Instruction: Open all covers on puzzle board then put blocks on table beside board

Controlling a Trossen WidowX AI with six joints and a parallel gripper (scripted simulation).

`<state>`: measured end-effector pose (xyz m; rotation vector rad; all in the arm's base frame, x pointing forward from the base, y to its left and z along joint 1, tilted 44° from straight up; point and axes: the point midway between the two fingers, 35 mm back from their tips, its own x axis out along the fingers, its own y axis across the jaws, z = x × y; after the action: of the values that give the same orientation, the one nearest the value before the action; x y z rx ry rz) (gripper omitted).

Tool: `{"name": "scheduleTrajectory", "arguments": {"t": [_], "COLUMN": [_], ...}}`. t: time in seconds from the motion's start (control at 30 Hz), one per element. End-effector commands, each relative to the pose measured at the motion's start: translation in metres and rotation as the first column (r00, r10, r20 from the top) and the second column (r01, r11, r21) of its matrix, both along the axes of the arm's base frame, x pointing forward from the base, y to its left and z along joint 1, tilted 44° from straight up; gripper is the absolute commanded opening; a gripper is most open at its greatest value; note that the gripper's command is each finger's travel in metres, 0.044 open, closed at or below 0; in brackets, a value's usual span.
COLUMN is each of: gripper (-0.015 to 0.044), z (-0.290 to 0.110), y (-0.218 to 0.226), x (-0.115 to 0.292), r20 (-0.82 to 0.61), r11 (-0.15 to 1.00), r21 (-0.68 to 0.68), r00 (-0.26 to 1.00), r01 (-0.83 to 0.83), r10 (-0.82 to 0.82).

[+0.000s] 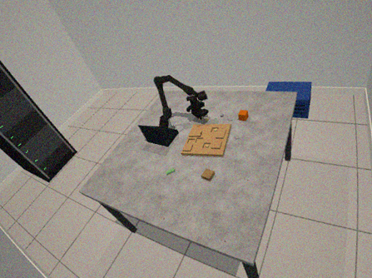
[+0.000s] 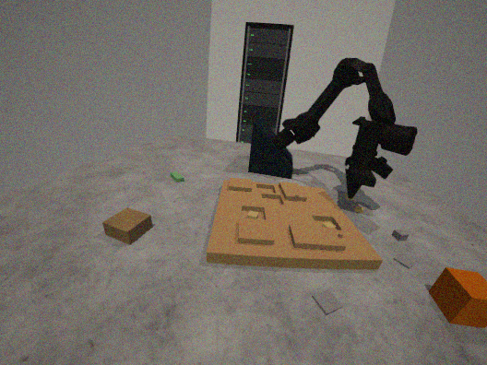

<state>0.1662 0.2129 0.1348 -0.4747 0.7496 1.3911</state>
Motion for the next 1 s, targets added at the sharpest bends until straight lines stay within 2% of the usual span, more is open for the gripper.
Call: {"name": "scheduleTrajectory", "arguments": {"t": [0.0,0.17,0.63,0.97], "gripper": [0.008,0.008,0.044,0.044], "z": [-0.006,-0.009,-0.004,0.017], "y": [0.004,0.006,0.004,-0.019], "x": [-0.002,-0.003,-0.002,0.001], "r20": [-0.005,-0.006,-0.002,-0.002], "r11": [1.0,1.0,1.0,1.0], "r21": [-0.003,0.0,0.003,-0.007], "r00": [1.0,1.0,1.0,1.0], "r01": [0.004,0.005,0.0,0.0], "r10": [-0.004,-0.005,0.0,0.0]}}
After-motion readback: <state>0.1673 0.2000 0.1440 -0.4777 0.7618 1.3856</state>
